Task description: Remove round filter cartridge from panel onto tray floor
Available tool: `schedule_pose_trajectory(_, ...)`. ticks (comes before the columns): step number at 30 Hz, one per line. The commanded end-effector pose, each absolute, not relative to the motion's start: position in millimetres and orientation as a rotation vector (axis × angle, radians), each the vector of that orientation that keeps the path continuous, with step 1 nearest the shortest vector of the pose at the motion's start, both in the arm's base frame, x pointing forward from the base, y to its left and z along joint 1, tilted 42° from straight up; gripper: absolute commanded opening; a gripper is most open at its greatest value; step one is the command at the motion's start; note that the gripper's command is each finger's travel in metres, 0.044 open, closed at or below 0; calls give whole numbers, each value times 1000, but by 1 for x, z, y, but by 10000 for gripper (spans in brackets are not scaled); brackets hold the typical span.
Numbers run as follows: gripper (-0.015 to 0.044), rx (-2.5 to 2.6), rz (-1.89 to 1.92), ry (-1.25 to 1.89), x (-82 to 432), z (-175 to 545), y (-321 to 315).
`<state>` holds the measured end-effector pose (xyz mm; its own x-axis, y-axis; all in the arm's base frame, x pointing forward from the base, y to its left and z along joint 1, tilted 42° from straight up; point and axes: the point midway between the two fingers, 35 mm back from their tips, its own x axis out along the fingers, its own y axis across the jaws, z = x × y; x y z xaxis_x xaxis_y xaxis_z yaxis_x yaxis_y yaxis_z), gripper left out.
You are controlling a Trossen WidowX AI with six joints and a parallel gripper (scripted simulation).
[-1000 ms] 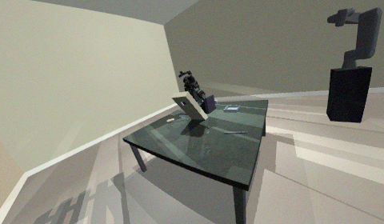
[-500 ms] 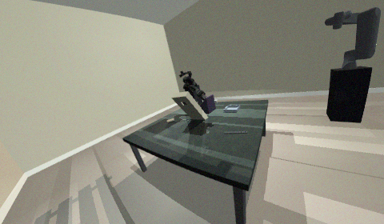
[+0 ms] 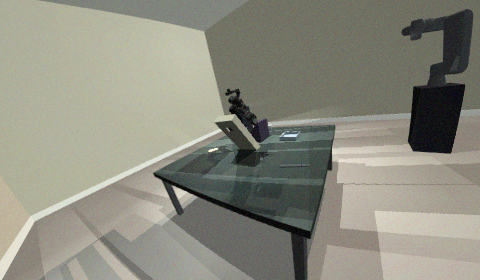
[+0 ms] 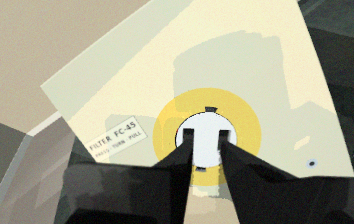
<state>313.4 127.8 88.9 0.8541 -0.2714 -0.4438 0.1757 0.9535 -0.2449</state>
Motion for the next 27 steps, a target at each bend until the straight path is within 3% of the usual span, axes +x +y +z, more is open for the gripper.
schedule_pose_trajectory(1, 100, -204, -234, 498, 313, 87, 128)
schedule_pose_trajectory(27, 100, -204, -234, 497, 317, 88, 128)
